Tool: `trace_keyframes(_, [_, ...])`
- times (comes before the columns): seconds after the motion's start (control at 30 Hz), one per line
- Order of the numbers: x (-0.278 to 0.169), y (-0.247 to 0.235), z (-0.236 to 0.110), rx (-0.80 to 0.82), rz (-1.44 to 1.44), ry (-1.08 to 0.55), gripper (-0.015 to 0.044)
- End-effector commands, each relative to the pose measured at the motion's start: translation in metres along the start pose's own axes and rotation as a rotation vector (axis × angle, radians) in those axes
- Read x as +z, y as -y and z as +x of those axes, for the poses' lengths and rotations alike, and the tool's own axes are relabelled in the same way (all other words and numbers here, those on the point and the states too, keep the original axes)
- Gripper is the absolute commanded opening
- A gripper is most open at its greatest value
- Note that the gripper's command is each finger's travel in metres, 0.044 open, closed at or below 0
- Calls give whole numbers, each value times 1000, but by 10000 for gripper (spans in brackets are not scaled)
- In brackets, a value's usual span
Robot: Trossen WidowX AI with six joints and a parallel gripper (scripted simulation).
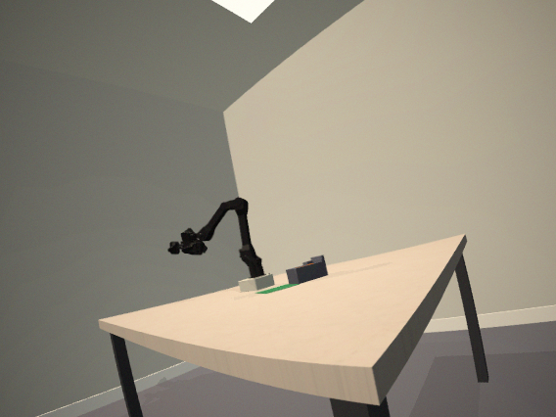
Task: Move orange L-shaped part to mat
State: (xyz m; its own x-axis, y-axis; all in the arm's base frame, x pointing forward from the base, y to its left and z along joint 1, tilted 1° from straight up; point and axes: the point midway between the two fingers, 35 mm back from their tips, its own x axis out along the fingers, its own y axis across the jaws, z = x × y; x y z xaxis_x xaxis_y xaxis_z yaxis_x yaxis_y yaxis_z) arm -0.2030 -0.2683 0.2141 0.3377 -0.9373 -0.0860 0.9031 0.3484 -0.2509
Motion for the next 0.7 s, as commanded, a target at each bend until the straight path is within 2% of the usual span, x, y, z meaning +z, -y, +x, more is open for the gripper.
trace_keyframes(0.0, [0,0,1,2,3,-1,374])
trace_keyframes(0.23, [3,-4,24,23,11,-48,190])
trace_keyframes(0.27, [3,-5,30,22,-4,-62,180])
trace_keyframes(0.37, [9,-18,57,66,8,-91,180])
trace_keyframes(0.5, [8,-28,71,94,22,-109,180])
trace_keyframes(0.6, [12,-50,98,167,98,-139,180])
trace_keyframes(0.67, [12,-54,113,155,109,-174,180])
